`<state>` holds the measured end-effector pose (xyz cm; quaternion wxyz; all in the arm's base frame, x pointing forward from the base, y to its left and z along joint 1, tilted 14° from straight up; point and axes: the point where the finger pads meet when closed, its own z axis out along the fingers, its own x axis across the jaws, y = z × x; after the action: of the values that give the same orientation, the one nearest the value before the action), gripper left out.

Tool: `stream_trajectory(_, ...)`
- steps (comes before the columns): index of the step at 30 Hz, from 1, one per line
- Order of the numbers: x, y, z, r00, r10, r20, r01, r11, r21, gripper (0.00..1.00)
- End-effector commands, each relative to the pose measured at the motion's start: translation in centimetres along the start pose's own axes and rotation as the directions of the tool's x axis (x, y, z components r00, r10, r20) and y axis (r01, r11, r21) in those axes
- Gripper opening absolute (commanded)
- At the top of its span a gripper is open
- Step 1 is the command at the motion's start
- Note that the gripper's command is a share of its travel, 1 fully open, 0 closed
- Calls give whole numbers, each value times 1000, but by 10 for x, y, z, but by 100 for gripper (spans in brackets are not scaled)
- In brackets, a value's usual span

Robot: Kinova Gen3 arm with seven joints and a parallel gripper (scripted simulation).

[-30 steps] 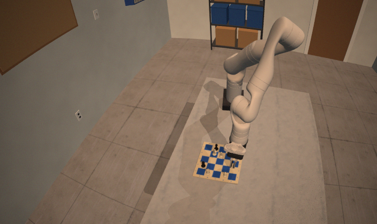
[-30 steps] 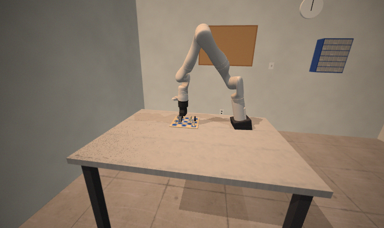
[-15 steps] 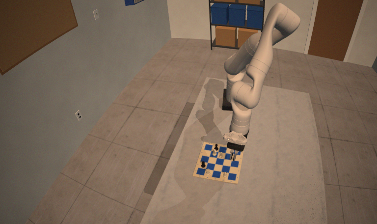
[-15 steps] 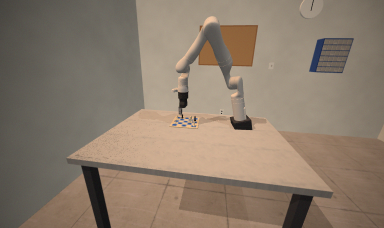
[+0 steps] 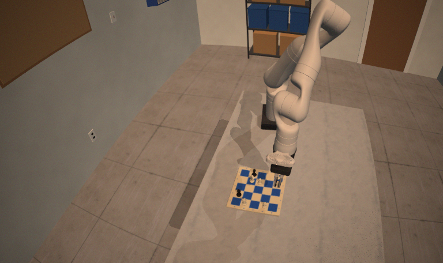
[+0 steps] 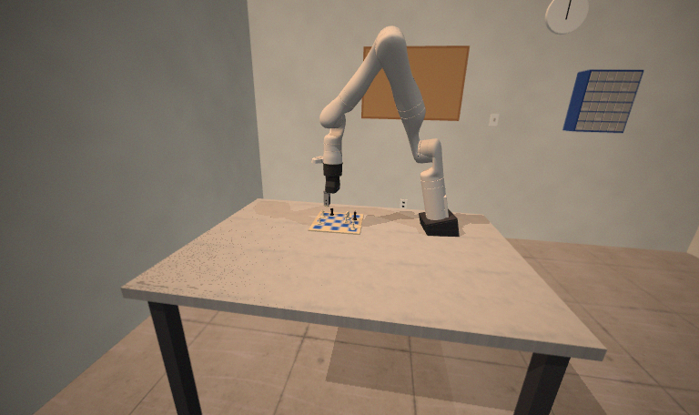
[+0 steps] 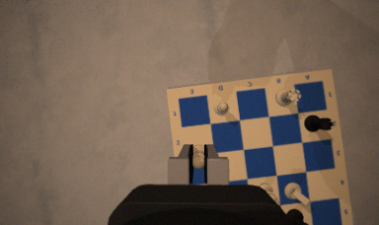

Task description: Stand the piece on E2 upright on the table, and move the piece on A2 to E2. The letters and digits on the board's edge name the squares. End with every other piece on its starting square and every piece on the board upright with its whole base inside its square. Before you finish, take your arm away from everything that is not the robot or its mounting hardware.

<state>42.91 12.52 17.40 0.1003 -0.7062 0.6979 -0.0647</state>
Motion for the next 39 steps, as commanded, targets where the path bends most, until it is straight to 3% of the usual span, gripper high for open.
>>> stream_trajectory(1,-2,0,-1,1000,-2,2,2,1000,1,0)
stream_trajectory(4,-26,0,2,999,-37,1,37,999,1,0)
stream_trajectory(6,-26,0,2,999,-37,1,37,999,1,0)
stream_trajectory(10,-63,4,5,996,-89,2,89,996,1,0)
stream_trajectory(27,-64,4,7,996,-91,2,91,996,1,0)
stream_trajectory(39,-64,4,45,996,-91,2,91,996,1,0)
